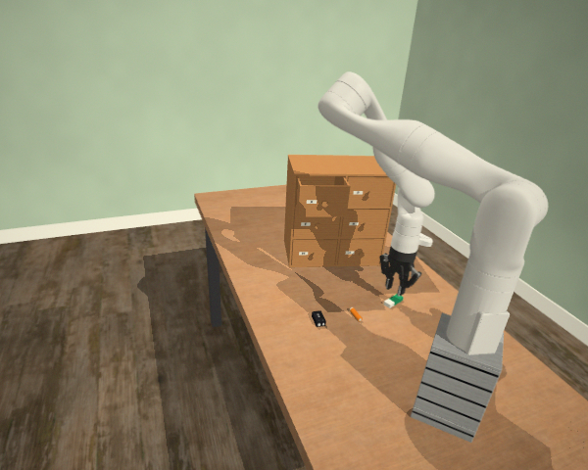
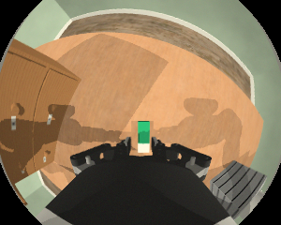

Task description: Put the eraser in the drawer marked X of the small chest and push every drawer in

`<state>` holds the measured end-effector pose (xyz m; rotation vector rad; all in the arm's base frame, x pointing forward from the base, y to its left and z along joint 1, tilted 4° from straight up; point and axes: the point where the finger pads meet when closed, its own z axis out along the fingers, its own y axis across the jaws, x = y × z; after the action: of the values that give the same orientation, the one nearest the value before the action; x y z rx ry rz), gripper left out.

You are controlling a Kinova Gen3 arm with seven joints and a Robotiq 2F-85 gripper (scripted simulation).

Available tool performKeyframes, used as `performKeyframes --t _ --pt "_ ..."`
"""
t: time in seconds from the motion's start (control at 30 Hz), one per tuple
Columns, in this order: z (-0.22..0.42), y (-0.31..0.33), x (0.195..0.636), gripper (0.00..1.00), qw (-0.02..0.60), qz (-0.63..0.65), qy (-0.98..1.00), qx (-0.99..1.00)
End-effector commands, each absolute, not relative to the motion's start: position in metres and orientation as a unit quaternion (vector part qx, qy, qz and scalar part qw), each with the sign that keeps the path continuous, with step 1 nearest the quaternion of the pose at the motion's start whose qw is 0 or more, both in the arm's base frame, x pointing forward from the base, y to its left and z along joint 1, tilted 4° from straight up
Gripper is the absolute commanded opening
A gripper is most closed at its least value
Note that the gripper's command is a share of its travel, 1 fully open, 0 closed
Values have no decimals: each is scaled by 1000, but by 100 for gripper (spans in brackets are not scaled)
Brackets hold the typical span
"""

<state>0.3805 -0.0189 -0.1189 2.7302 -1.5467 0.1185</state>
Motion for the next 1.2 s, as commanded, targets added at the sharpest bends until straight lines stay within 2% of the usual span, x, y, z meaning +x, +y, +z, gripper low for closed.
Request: performKeyframes --t 0.0,1.17 --pt "-127 -22 378 38 5 36 -493 869" --pt "-135 -22 378 38 4 36 -493 869"
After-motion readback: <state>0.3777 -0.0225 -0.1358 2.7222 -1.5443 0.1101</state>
